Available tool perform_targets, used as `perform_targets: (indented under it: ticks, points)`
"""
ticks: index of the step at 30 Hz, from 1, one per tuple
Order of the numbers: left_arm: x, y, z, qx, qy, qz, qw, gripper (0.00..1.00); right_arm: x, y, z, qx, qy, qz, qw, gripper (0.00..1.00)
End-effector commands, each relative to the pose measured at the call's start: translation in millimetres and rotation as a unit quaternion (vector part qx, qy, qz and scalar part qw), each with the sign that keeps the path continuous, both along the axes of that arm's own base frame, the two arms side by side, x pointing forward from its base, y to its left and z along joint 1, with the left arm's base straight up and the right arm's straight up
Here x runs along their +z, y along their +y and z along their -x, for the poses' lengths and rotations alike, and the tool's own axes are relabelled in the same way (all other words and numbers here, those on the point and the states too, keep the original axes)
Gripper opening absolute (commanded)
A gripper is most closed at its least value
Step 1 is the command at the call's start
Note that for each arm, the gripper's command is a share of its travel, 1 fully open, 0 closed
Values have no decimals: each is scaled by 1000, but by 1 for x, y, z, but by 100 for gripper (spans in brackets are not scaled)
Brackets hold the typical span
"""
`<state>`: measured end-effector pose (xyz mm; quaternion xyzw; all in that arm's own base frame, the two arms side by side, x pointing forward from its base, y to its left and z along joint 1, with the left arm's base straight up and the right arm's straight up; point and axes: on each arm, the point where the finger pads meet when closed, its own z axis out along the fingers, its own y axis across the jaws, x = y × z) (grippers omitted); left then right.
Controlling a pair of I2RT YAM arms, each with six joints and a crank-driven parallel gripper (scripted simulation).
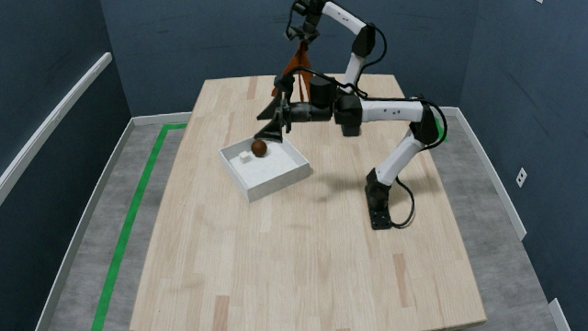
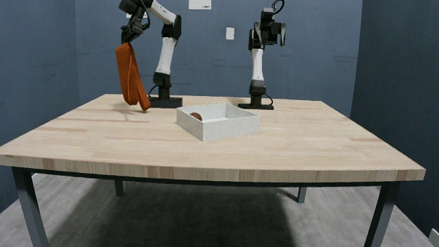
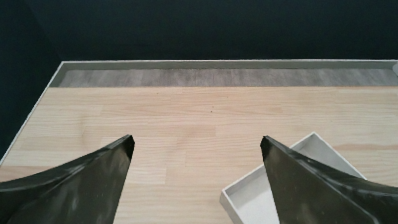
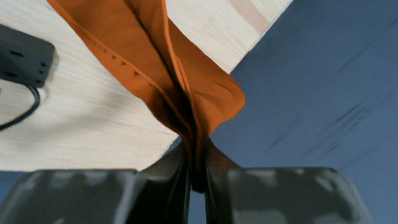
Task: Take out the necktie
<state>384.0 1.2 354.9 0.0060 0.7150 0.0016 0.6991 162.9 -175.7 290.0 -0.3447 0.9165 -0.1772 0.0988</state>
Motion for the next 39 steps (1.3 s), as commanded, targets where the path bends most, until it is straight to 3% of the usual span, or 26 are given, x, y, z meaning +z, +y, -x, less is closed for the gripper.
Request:
perform_targets:
  ticks: [1,14,39]
  points:
    - [0,0,0,0,0,0,1000,100,8,-15,1,38,128,-97,986,5]
    - [0,0,0,0,0,0,1000,100,8,-74,25,44,154,-112,981,5]
    - [0,0,0,0,0,0,1000,100,8,-119,44,45,165,-122,978,5]
